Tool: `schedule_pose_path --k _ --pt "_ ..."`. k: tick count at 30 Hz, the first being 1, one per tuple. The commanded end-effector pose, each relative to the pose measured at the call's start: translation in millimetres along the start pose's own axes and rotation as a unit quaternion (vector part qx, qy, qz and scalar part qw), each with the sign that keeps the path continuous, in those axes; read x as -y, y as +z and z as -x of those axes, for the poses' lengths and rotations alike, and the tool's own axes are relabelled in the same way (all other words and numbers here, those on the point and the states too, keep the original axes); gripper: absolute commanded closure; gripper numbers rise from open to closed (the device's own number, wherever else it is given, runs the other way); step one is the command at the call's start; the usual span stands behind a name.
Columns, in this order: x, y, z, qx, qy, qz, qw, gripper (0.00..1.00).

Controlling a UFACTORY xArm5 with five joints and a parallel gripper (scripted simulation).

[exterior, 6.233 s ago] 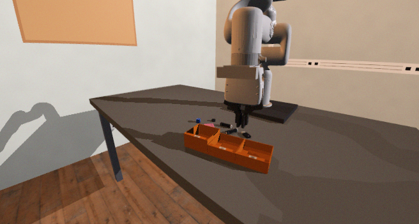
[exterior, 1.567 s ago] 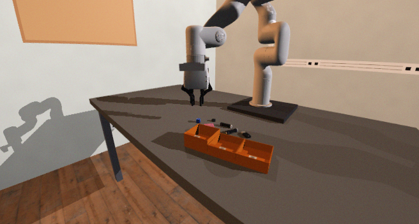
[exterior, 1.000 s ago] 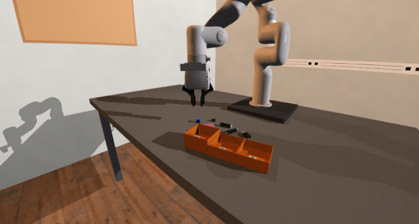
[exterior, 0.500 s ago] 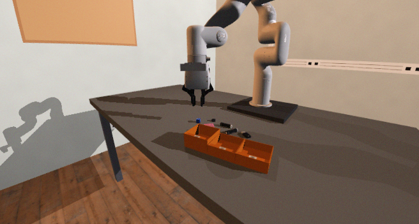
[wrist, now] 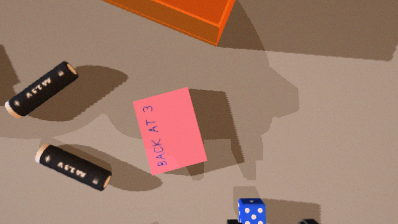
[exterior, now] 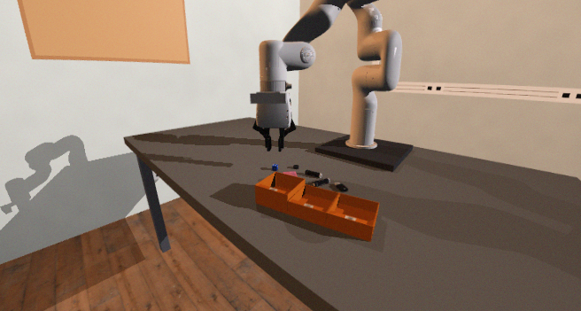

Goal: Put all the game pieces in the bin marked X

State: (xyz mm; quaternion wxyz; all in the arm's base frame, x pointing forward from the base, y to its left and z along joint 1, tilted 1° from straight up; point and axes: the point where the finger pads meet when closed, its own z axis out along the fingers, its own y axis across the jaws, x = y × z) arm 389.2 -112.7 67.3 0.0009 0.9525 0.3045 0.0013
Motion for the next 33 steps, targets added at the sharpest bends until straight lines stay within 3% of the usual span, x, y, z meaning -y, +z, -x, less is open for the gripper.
schedule_pose_path --k 1,11,33 --pt "-1 14.7 -1 -0.001 0.000 0.001 1.000 0.68" --pt "-2 50.7 -1 -0.001 0.000 0.001 1.000 0.68" --pt "-2 62.7 -1 -0.001 0.000 0.001 1.000 0.68"
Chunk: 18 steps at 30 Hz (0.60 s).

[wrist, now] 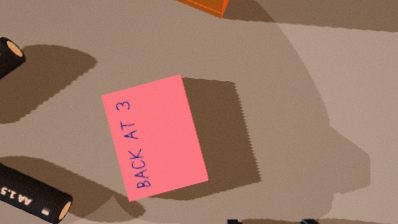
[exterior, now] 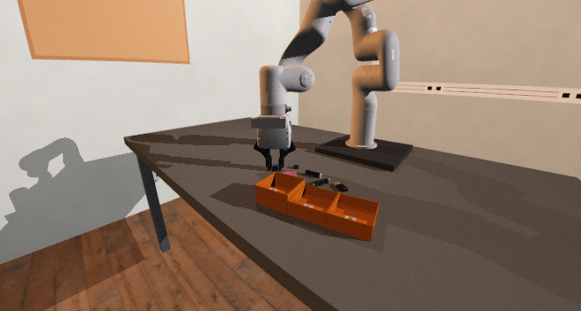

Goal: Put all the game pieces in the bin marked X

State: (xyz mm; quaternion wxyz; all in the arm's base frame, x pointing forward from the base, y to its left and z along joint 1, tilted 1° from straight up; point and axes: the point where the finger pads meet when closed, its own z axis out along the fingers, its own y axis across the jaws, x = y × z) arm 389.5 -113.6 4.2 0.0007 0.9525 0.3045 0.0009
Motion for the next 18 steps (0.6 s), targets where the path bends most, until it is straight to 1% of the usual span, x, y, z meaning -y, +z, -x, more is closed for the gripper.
schedule_pose_path --k 1,9,10,18 --pt "-1.3 -0.4 -1.0 -0.001 0.000 0.002 1.000 0.68" --pt "-1.2 -0.3 -1.0 -0.001 0.000 0.002 1.000 0.68" --pt "-1.2 -0.3 -1.0 -0.001 0.000 0.002 1.000 0.89" --pt "-1.2 -0.3 -1.0 -0.001 0.000 0.002 1.000 0.89"
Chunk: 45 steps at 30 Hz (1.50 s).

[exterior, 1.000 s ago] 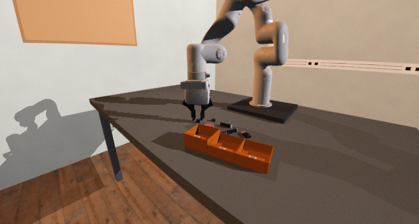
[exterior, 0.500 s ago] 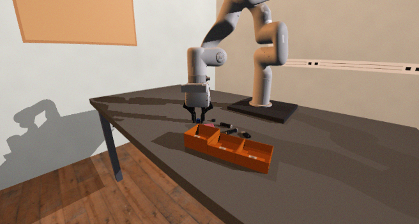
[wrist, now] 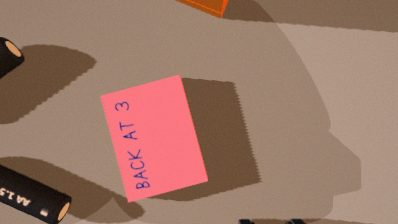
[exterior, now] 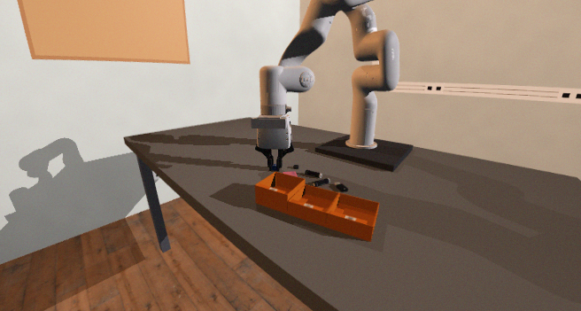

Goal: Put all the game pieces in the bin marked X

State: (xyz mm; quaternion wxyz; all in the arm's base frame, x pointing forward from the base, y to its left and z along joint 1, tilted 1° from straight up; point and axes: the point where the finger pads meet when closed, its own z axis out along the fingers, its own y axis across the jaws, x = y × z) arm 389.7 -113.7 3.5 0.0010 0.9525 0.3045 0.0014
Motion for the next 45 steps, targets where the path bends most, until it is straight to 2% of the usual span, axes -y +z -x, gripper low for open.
schedule_pose_path --k 1,23,34,36,43,45 --pt "-1 -1.0 -1 -0.001 0.000 0.001 1.000 0.89" --pt "-1 -1.0 -1 -0.001 0.000 0.001 1.000 0.89" --pt "-1 -37.7 -1 -0.001 0.000 0.001 1.000 0.89" --pt "-1 -37.7 -1 -0.001 0.000 0.001 1.000 0.89" --pt "-1 -61.1 -1 -0.001 0.000 0.001 1.000 0.89" --pt "-1 -61.1 -1 -0.001 0.000 0.001 1.000 0.89"
